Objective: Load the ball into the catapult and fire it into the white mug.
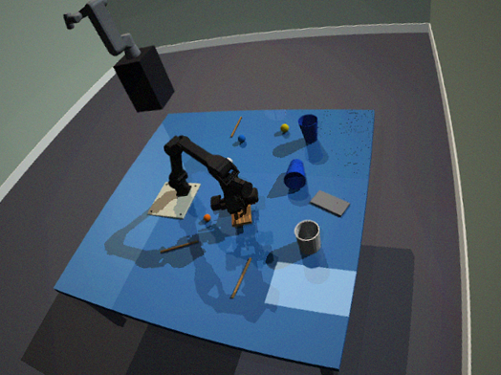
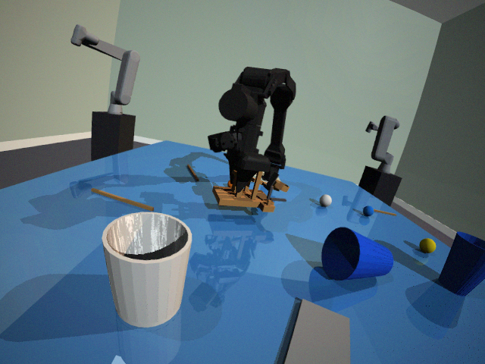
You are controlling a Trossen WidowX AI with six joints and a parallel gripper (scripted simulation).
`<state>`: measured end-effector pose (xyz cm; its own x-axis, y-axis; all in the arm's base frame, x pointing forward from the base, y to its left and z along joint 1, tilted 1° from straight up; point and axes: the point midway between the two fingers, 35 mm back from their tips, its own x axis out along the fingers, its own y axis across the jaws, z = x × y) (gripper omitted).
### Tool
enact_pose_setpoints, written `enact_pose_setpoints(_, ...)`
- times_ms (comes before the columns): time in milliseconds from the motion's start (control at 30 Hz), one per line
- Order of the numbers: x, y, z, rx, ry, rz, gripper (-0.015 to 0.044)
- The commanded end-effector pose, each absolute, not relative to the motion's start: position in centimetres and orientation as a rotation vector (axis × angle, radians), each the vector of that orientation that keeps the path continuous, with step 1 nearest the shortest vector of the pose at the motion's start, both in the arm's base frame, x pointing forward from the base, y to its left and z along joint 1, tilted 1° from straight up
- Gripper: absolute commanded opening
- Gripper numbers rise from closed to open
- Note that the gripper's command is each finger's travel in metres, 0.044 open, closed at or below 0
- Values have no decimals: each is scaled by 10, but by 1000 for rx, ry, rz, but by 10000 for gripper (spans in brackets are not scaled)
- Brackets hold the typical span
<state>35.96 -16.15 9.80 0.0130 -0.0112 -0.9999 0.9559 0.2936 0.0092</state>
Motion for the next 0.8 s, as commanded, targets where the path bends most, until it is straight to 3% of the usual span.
enact_pose_setpoints(0,359,-161,91,980,1321,-982,0)
enact_pose_setpoints(767,360,-162,68,983,1320,-986,0)
